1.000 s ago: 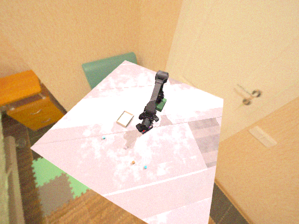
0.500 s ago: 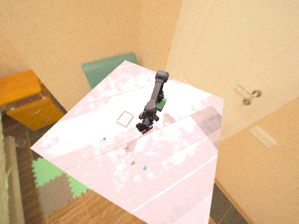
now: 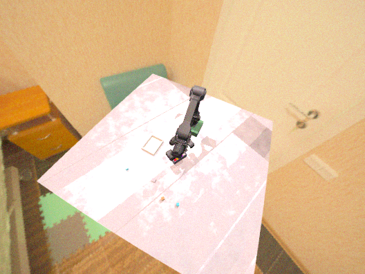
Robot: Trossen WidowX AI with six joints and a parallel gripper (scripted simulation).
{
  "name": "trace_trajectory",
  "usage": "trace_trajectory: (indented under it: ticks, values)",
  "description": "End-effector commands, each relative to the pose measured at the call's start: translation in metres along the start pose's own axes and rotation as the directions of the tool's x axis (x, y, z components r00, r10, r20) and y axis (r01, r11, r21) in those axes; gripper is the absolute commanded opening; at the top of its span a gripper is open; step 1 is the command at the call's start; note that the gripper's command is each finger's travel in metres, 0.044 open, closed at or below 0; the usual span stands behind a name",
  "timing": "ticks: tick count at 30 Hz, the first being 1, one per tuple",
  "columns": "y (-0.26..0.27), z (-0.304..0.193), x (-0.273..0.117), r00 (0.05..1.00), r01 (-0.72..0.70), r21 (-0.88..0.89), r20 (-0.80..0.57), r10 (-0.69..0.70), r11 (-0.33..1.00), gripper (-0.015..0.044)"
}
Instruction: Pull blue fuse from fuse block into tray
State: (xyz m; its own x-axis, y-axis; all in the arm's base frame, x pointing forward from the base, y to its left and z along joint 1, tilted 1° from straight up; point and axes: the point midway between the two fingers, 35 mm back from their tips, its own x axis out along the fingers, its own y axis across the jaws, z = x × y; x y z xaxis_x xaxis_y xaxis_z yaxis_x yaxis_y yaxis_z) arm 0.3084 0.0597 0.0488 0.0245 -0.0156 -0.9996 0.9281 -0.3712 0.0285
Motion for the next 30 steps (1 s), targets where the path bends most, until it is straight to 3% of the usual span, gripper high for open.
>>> trace_trajectory:
  ticks: [1, 30]
  values:
    - [0.000, 0.000, -0.002, 1.000, 0.001, 0.002, -0.001, -0.001, 1.000, 0.0000]
    - [-0.001, 0.000, -0.016, 1.000, 0.003, 0.003, -0.001, -0.003, 1.000, 0.0000]
